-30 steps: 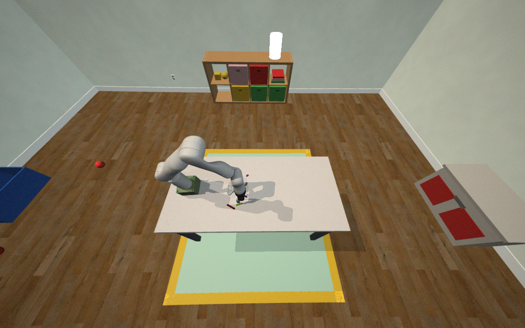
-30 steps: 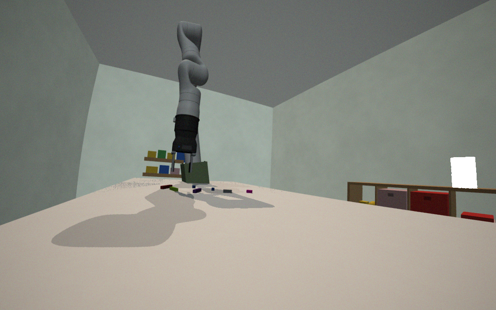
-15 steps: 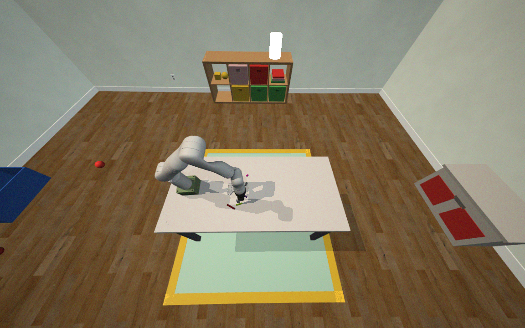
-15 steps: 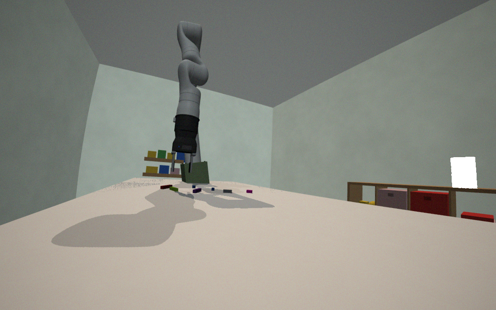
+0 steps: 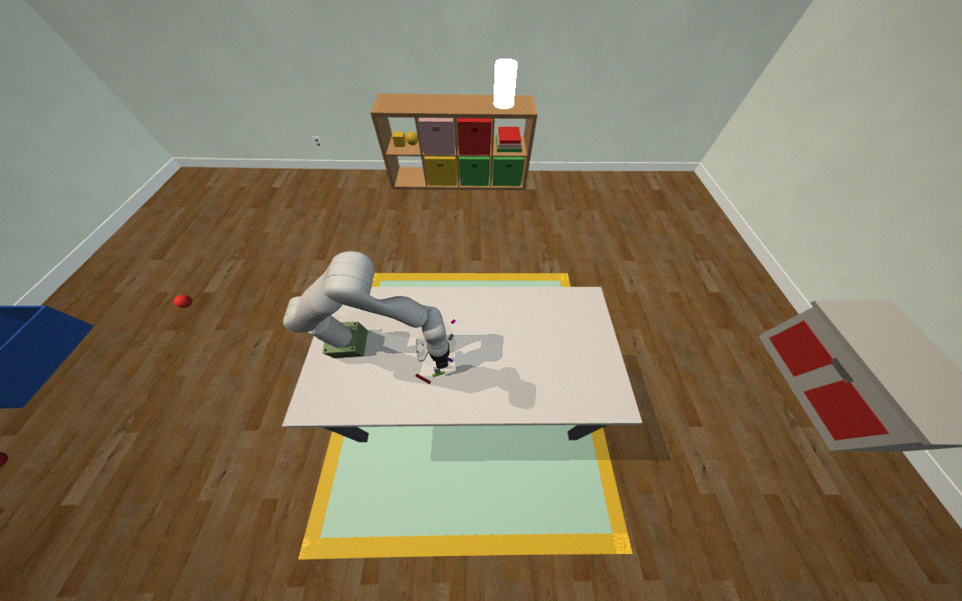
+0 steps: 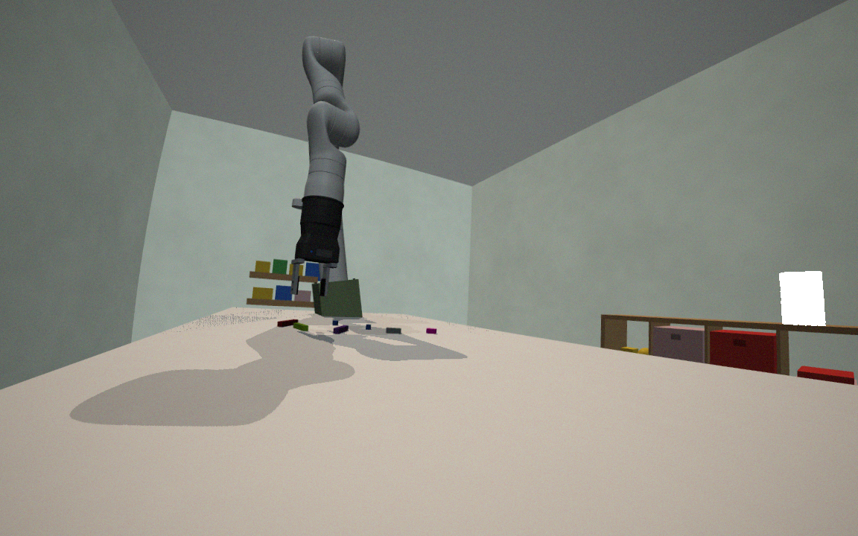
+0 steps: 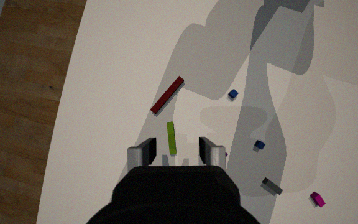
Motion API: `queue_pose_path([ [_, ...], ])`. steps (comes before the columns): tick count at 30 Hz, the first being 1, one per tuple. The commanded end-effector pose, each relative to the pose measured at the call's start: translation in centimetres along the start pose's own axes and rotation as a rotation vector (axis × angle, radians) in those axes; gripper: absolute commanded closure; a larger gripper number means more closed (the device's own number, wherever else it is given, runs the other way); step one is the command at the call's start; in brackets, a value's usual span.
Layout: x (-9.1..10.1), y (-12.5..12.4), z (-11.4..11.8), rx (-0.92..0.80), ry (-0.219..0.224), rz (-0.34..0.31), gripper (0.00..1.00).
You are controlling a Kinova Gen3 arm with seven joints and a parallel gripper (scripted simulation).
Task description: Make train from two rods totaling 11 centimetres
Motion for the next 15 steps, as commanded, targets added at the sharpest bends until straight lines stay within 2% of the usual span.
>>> queue_pose_path([
  [1, 0.31, -0.33, -0.83, 0.054, 0.004, -0.004, 0.00],
  [4, 0.39, -0.41, -1.02, 0.086, 0.003, -0.004, 0.00],
  [5, 0.39, -0.41, -1.02, 0.086, 0.003, -0.004, 0.46],
  [15, 0.39, -0.41, -1.02, 0.086, 0.003, -0.004, 0.46],
])
Point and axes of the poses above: the point where the finger pads meet when closed, its own x axis back along the fingers, its own z axis across the jaws, y = z × x, the point moved 6 cm from there along x, back along the fingers, and after that the axes turned 7 degrees about x, right-handed, at the moved point
